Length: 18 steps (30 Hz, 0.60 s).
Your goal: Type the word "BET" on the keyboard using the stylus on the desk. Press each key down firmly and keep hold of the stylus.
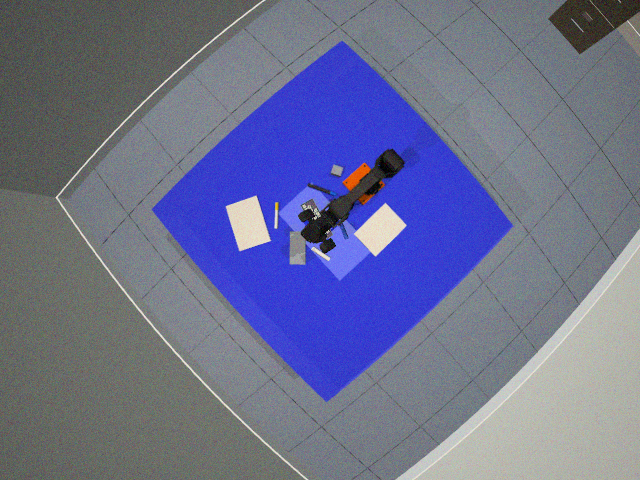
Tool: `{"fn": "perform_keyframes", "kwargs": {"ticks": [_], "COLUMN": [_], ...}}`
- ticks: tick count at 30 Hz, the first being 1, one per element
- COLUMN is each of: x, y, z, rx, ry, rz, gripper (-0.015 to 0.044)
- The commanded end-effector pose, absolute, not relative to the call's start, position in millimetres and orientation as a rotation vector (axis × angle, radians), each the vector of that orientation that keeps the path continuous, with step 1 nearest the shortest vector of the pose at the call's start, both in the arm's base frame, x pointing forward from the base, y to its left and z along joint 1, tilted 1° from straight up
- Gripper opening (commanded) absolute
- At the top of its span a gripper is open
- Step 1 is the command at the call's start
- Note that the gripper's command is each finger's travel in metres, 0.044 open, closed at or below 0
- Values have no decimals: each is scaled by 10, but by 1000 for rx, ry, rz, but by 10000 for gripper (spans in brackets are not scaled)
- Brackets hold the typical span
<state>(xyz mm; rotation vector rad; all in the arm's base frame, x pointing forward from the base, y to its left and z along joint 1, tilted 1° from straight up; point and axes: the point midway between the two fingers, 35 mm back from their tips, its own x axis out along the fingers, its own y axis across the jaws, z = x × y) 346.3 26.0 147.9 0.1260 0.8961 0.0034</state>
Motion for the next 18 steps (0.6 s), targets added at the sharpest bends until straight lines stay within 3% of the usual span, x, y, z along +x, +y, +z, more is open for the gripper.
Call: {"fn": "perform_keyframes", "kwargs": {"ticks": [1, 4, 18], "x": [3074, 2955, 2955], "y": [388, 408, 408], "z": [755, 647, 647], "rx": [127, 118, 118], "ry": [1434, 1554, 1554], "rz": [-82, -109, -109], "gripper": [0, 0, 0]}}
